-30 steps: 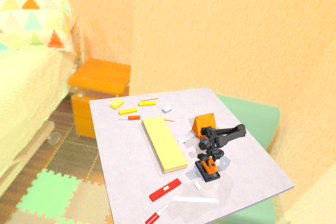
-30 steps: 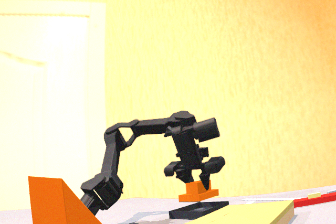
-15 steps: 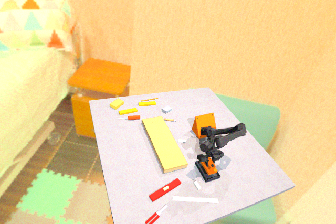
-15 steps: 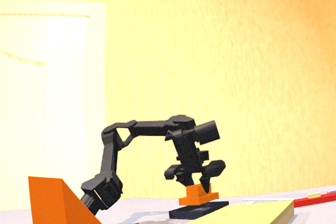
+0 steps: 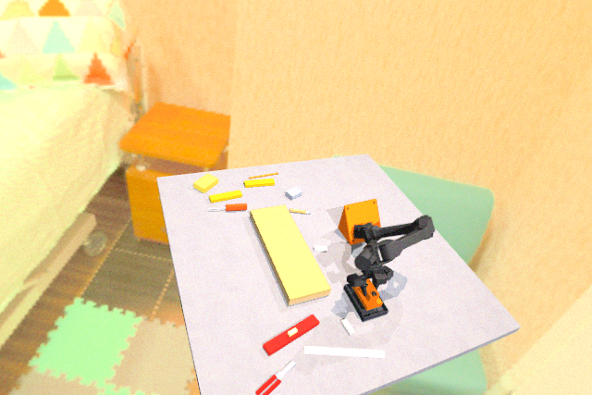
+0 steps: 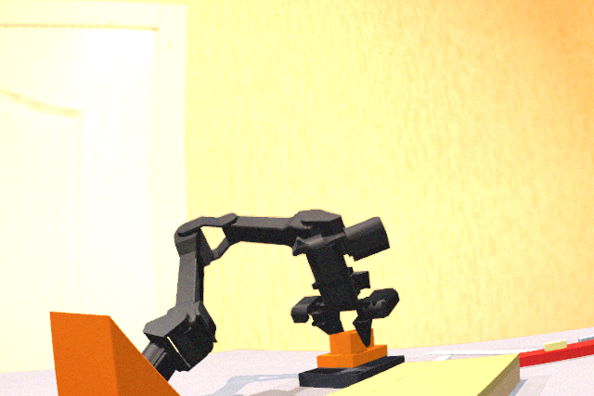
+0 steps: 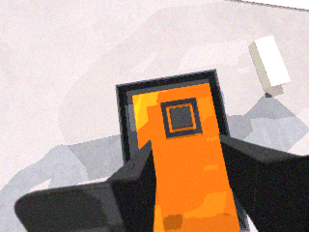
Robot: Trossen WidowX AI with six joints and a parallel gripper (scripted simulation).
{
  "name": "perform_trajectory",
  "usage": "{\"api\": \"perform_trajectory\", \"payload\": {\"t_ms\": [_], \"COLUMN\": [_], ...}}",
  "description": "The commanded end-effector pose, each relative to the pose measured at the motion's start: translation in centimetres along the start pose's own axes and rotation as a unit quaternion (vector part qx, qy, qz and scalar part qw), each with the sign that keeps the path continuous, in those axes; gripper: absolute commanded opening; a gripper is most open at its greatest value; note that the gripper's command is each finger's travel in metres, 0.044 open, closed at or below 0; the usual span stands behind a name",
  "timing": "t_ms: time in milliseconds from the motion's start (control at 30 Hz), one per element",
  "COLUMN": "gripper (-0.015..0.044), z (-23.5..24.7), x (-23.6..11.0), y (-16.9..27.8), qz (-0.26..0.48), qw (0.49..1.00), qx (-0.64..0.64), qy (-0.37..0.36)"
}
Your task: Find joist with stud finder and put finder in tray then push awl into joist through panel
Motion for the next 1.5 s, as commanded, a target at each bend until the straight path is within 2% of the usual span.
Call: {"api": "perform_trajectory", "payload": {"t_ms": [0,733,1133,1300,1467], "gripper": [0.0000,0.0000,0.0315,0.0440,0.0440], "z": [0.0,0.0,0.0,-0.3,0.2], "x": [0.3,2.4,2.2,0.3,-3.6], "y": [0.2,0.9,0.8,0.4,-1.1], "qz": [-0.001,-0.007,-0.006,0.001,-0.005], "qw": [1.000,1.000,1.000,1.000,0.997], "qx": [0.002,0.002,0.001,0.020,0.062], "qy": [0.001,0.001,0.000,0.018,0.053]}}
Point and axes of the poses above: the point midway between the two fingers, 35 mm back from their tips, its own x axis out along the fingers, its own z axis across the jaws, y = z × x, the point moved 1 cm from there along -x, back along the fingers, and after that the axes turned 8 degrees about x, right-handed, at the moved point
